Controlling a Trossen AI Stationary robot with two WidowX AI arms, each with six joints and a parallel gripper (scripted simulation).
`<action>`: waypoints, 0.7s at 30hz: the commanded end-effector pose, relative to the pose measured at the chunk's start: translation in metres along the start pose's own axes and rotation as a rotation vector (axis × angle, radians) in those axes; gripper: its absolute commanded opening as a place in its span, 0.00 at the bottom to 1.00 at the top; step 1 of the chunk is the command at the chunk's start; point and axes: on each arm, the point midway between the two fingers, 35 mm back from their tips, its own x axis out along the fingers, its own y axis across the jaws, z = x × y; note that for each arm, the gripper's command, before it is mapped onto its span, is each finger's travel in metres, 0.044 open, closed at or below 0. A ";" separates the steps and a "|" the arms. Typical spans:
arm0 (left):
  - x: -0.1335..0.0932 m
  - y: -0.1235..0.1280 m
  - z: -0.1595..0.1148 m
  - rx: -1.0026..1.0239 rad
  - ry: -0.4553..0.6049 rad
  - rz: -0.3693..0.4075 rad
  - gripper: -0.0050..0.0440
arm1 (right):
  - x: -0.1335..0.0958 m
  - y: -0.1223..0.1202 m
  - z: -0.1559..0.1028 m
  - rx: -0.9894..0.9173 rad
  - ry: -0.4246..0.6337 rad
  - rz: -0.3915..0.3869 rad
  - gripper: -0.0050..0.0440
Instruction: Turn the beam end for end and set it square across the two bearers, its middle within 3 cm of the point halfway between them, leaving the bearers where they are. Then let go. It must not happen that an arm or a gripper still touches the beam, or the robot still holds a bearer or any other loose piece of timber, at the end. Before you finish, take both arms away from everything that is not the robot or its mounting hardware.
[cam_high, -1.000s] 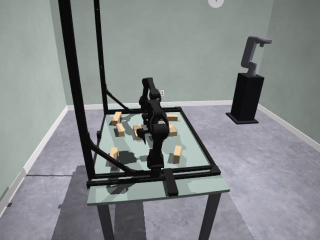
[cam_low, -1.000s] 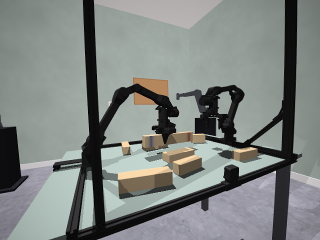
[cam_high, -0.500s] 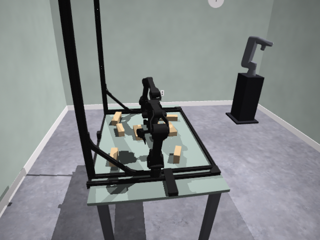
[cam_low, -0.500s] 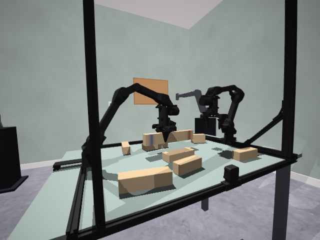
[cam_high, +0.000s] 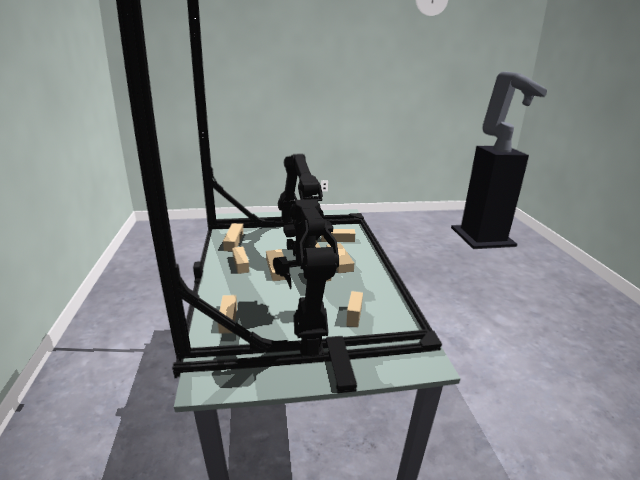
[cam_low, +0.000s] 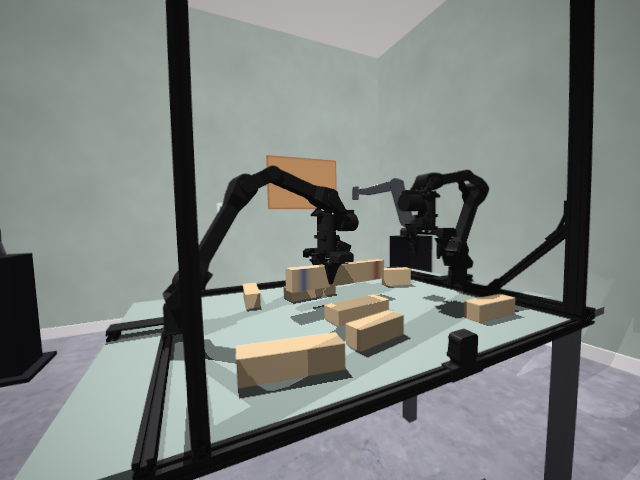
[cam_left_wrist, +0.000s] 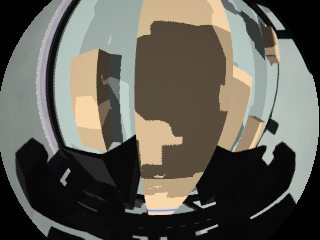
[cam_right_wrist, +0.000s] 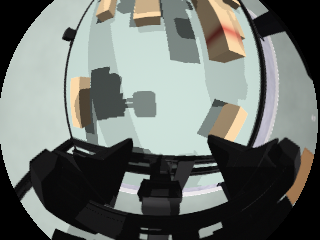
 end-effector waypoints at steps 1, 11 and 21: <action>-0.007 -0.001 0.001 -0.021 -0.022 -0.001 0.10 | 0.000 0.000 -0.001 0.005 0.003 0.000 1.00; -0.007 -0.002 0.001 -0.100 -0.022 -0.002 0.10 | 0.000 0.000 -0.001 0.005 0.003 0.000 1.00; -0.007 -0.003 0.001 -0.178 -0.022 -0.003 0.10 | 0.000 0.000 -0.001 0.005 0.003 0.000 1.00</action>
